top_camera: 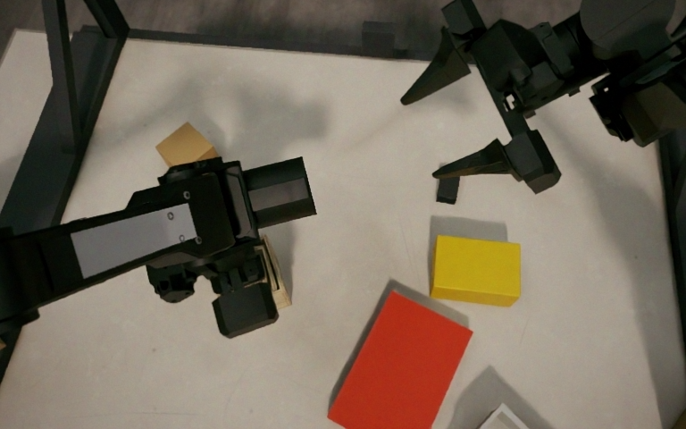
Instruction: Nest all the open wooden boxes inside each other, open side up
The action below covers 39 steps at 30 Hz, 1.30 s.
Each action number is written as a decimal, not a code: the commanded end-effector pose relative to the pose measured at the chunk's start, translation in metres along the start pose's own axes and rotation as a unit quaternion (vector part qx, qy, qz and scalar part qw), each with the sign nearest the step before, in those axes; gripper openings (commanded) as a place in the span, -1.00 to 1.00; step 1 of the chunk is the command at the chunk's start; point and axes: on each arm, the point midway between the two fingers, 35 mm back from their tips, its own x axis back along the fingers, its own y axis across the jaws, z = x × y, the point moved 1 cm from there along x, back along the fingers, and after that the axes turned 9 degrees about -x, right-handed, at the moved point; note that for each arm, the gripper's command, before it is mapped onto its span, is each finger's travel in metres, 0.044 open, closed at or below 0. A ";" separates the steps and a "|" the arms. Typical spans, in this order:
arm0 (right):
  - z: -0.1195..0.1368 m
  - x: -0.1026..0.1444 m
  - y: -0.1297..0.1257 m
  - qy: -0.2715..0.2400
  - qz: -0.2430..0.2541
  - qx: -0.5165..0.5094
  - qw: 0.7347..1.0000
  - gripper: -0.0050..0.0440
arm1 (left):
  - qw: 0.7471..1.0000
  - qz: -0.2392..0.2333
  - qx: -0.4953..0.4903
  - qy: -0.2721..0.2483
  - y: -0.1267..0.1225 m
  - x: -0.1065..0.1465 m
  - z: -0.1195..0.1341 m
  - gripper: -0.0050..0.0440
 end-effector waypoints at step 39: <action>0.007 -0.029 0.003 0.007 0.001 -0.004 1.000 -0.39 | 1.000 0.000 0.009 -0.002 -0.002 0.000 -0.006 0.84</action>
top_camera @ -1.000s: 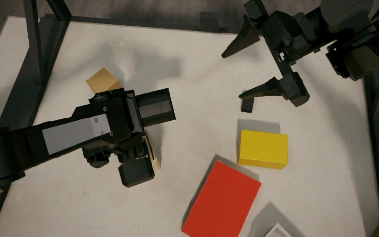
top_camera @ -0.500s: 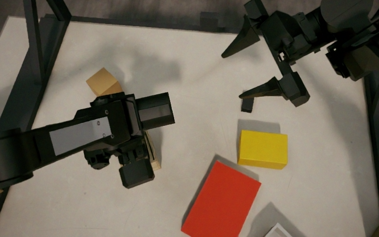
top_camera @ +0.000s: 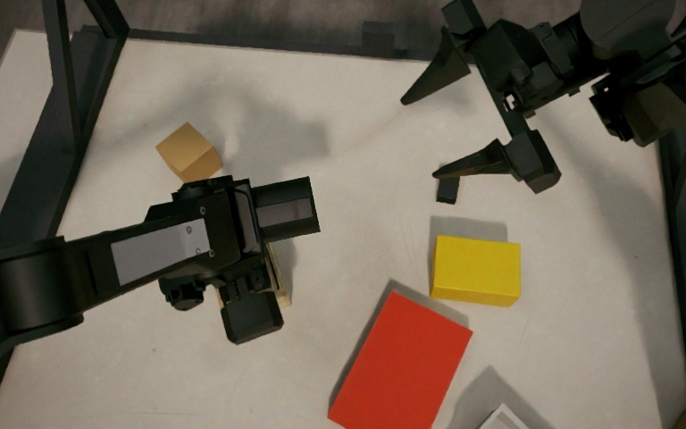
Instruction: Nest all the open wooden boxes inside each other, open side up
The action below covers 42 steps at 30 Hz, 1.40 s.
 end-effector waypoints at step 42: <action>0.006 0.004 0.002 0.013 0.000 0.000 1.000 -0.80 | 1.000 0.000 0.009 -0.002 -0.002 0.000 -0.006 0.84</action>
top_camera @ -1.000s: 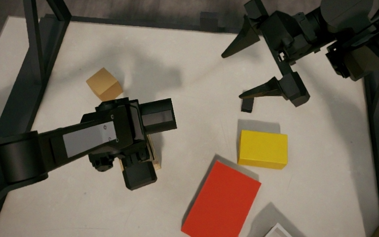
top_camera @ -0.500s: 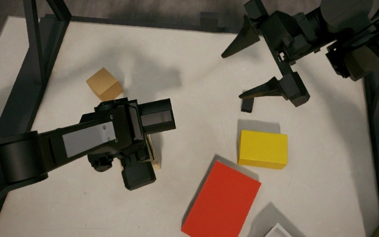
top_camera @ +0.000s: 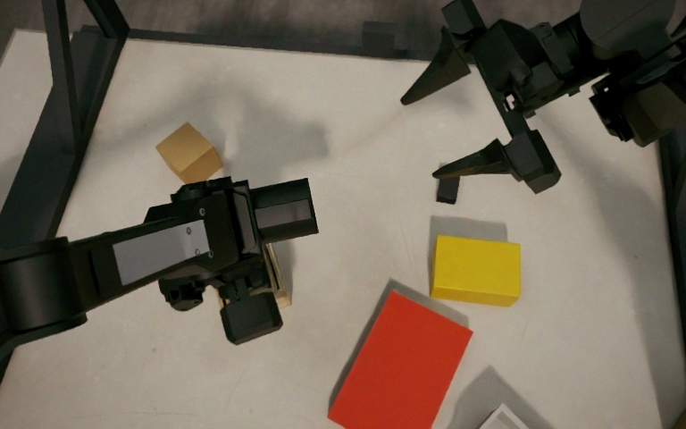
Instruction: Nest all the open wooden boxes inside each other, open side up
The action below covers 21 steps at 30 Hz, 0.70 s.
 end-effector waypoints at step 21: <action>0.015 0.044 0.003 0.018 -0.007 0.483 0.876 -0.94 | 1.000 0.000 0.009 -0.002 -0.002 0.000 -0.006 0.84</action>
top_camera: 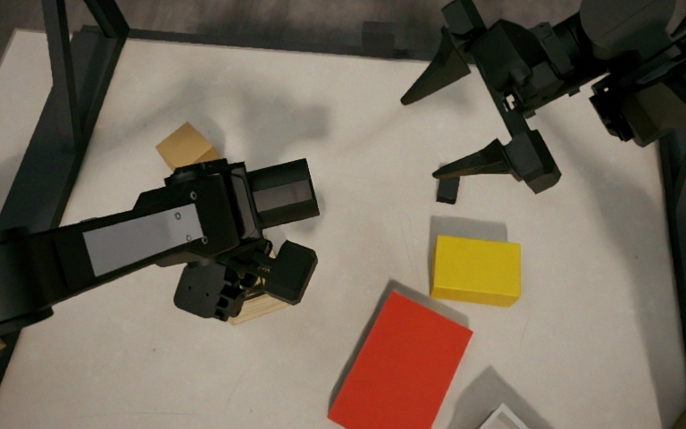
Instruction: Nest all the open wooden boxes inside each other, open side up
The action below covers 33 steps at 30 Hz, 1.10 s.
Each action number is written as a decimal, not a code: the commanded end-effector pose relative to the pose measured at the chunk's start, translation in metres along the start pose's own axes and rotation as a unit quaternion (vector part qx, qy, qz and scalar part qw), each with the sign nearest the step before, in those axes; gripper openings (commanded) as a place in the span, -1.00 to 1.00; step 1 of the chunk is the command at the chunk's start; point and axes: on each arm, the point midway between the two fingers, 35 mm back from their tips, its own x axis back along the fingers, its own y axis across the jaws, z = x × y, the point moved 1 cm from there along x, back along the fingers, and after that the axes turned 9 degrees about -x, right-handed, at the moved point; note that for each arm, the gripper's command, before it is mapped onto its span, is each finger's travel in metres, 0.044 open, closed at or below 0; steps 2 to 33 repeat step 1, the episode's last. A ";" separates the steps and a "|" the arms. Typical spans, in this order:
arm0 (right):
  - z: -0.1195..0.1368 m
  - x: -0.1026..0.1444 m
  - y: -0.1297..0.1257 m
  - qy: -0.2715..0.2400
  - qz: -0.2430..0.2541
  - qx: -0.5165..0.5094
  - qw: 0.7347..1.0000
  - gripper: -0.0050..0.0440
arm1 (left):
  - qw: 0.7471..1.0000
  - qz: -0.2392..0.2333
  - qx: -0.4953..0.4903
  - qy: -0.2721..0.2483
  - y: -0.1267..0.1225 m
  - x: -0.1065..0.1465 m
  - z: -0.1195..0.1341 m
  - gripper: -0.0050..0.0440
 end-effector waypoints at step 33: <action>0.005 0.018 0.011 0.016 -0.014 0.106 0.994 -0.97 | 1.000 0.000 0.009 -0.002 -0.002 0.000 -0.006 0.84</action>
